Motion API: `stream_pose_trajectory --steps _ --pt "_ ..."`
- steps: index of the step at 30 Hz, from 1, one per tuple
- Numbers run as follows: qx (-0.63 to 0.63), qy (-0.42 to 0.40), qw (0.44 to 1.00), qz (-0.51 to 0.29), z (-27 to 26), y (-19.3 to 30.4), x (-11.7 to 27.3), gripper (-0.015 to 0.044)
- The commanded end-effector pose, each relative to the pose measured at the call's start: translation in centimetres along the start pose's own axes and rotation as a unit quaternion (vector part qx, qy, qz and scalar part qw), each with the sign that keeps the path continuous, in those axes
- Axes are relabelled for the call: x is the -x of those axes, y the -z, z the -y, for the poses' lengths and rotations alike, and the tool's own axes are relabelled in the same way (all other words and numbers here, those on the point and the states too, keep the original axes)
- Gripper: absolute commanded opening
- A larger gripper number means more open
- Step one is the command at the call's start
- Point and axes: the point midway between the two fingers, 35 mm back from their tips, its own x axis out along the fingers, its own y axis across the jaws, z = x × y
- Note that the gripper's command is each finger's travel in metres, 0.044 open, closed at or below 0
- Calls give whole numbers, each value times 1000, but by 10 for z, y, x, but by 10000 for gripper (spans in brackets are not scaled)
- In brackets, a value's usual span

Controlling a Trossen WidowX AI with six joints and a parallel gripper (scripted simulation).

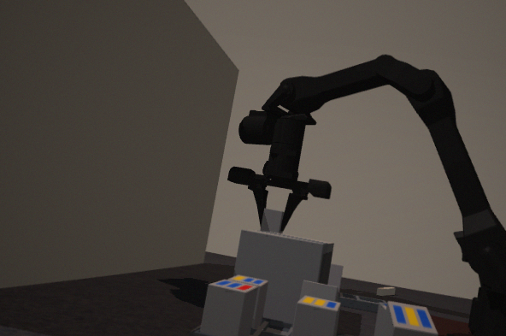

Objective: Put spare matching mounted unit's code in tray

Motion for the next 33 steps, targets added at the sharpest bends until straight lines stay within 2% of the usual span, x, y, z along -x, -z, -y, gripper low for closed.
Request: stream_pose_trajectory --steps 1,33 --pt "-1 1 1000 -3 0 1 -4 0" --pt "-1 3 1000 -4 1 1 -27 0"
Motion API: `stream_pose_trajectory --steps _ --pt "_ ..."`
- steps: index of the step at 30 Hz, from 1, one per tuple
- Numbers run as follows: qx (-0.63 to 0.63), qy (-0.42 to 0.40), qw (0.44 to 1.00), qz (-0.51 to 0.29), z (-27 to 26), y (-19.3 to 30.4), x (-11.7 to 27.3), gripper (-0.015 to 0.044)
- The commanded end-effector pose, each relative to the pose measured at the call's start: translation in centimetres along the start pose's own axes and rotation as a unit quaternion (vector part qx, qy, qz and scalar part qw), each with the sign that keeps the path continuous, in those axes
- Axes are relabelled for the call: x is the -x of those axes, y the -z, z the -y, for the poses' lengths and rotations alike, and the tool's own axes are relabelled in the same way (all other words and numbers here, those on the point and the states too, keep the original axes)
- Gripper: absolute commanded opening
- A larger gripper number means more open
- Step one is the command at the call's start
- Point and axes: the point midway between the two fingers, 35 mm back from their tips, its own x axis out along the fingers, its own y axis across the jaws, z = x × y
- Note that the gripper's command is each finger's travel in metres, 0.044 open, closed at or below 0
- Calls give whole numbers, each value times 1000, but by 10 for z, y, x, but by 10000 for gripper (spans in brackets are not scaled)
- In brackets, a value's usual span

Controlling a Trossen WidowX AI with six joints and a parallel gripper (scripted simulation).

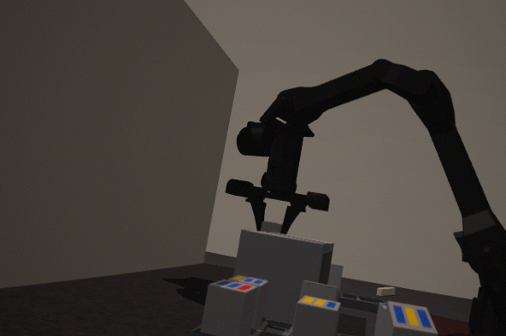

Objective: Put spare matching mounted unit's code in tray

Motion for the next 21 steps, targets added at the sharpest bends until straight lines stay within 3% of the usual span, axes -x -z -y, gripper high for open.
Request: stream_pose_trajectory --steps 1,21 --pt "0 1 1000 -3 1 1 -4 0" --pt "0 2 1000 -3 2 2 -18 0"
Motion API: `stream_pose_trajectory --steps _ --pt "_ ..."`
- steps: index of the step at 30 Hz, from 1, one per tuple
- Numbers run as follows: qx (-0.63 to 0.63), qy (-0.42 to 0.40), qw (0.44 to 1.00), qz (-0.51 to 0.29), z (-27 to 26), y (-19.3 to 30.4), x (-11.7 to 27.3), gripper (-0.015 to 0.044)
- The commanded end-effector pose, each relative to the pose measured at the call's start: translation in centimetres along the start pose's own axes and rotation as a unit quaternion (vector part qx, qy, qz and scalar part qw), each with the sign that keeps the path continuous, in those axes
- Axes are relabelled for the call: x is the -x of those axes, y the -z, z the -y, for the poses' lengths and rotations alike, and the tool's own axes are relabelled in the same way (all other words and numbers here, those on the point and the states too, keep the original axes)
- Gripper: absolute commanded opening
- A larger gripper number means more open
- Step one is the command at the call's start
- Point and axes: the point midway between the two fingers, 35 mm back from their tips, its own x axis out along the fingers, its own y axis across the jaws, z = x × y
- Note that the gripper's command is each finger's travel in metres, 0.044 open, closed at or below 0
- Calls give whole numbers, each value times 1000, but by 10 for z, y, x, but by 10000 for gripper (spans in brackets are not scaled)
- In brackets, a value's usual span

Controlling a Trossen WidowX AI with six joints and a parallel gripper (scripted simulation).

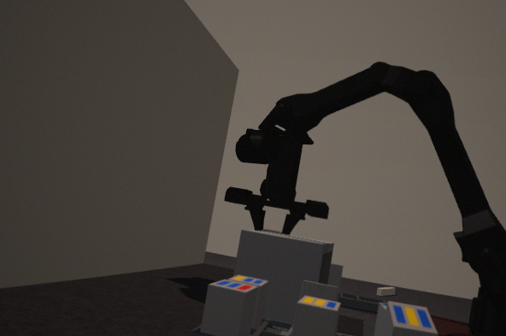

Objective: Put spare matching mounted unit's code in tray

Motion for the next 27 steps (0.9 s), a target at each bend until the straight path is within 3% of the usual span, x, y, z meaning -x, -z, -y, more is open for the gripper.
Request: stream_pose_trajectory --steps 1,27 --pt "0 1 1000 -3 1 1 -4 0" --pt "0 3 1000 -4 4 2 -22 0"
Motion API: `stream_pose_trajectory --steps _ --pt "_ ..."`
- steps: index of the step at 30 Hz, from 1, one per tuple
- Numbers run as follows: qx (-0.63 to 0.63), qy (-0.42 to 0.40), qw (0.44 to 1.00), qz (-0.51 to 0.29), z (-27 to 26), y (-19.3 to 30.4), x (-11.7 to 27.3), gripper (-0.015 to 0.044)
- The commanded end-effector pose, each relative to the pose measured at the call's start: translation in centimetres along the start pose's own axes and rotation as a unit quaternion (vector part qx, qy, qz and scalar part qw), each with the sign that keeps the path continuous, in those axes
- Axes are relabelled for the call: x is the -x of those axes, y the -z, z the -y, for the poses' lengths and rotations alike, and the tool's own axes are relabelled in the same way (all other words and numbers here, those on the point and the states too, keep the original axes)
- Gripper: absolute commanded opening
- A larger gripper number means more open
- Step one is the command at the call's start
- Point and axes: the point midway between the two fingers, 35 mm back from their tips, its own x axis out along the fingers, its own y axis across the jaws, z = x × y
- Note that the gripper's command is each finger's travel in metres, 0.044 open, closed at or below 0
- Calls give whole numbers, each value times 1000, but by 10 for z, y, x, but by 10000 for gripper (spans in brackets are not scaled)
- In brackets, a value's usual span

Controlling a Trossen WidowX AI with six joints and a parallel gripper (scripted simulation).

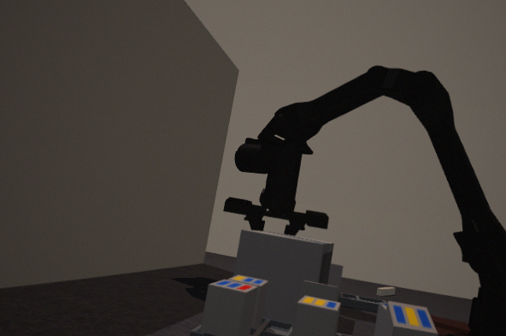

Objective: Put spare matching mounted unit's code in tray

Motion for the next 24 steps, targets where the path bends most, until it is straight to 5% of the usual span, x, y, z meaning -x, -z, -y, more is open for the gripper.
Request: stream_pose_trajectory --steps 1,24 --pt "1 1 1000 -3 1 1 -4 0" --pt "1 2 1000 -4 4 3 -20 0"
